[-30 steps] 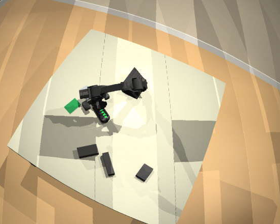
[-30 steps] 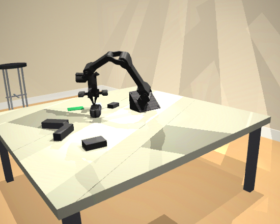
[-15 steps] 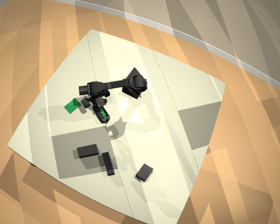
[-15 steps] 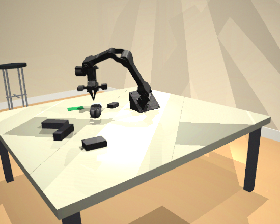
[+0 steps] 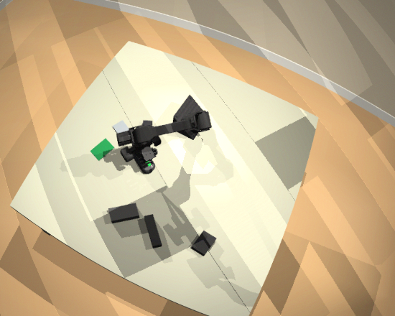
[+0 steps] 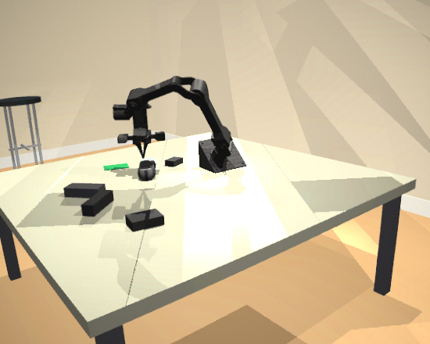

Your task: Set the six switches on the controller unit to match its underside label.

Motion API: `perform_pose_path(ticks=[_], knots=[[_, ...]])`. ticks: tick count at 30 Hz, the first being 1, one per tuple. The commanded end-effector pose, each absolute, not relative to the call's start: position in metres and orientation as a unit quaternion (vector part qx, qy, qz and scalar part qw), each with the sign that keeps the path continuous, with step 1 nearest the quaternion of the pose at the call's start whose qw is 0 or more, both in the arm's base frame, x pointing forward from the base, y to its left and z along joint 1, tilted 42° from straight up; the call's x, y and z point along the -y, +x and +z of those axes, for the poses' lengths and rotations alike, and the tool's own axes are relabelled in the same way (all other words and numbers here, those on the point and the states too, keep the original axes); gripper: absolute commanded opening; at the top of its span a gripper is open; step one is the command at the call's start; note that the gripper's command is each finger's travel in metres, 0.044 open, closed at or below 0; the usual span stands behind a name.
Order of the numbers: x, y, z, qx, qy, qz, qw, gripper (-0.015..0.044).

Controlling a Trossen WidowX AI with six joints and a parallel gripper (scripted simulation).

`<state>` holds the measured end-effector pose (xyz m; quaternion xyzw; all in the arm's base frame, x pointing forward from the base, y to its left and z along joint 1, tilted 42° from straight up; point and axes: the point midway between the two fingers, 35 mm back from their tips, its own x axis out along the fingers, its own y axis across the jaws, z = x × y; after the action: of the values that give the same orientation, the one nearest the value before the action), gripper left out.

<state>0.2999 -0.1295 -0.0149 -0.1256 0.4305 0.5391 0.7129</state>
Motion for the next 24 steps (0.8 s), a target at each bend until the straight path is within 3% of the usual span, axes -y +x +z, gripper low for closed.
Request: perform_pose_path(ticks=[1, 24], knots=[[0.124, 0.301, -0.018, -0.430, -0.125, 0.539, 0.714, 0.0000], [0.102, 0.303, -0.043, -0.429, -0.125, 0.539, 0.714, 0.0000]])
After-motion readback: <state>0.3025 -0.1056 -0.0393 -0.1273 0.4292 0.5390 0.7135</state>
